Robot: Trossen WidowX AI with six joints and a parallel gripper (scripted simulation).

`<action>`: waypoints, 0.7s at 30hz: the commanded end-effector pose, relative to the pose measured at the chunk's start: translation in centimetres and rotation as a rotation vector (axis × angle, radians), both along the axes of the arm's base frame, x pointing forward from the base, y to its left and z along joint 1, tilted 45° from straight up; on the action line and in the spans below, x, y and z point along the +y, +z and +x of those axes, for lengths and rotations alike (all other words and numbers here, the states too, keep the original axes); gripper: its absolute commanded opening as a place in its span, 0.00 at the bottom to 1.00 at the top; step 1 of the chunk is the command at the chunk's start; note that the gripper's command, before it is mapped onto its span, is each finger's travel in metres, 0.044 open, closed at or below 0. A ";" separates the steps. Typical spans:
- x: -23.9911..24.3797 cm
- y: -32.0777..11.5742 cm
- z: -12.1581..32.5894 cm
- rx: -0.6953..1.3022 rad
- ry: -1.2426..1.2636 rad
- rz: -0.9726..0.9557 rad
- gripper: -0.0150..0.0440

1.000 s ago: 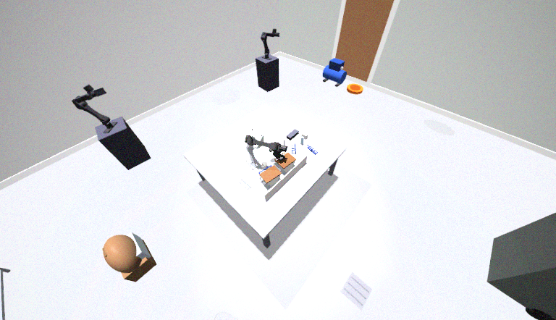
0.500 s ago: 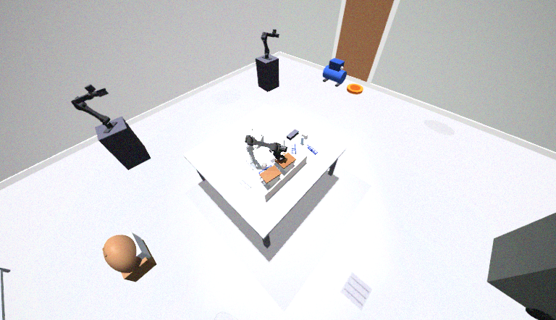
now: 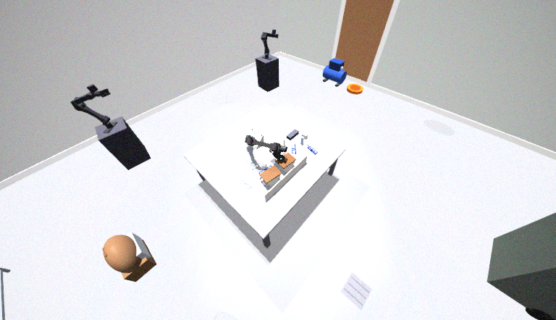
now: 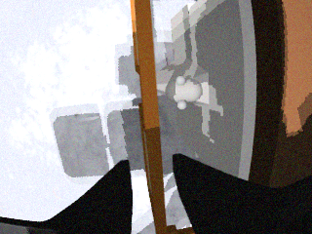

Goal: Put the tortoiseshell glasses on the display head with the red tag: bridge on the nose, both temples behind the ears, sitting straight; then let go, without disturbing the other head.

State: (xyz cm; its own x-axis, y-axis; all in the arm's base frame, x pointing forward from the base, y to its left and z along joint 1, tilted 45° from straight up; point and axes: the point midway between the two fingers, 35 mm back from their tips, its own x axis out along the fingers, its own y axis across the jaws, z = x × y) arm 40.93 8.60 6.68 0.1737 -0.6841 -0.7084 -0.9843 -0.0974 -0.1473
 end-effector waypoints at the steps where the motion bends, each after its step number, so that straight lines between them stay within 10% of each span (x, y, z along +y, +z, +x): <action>1: 0.6 0.5 0.0 0.001 -0.004 0.002 0.44; 21: 2.4 2.3 -4.3 0.022 -0.016 -0.002 0.44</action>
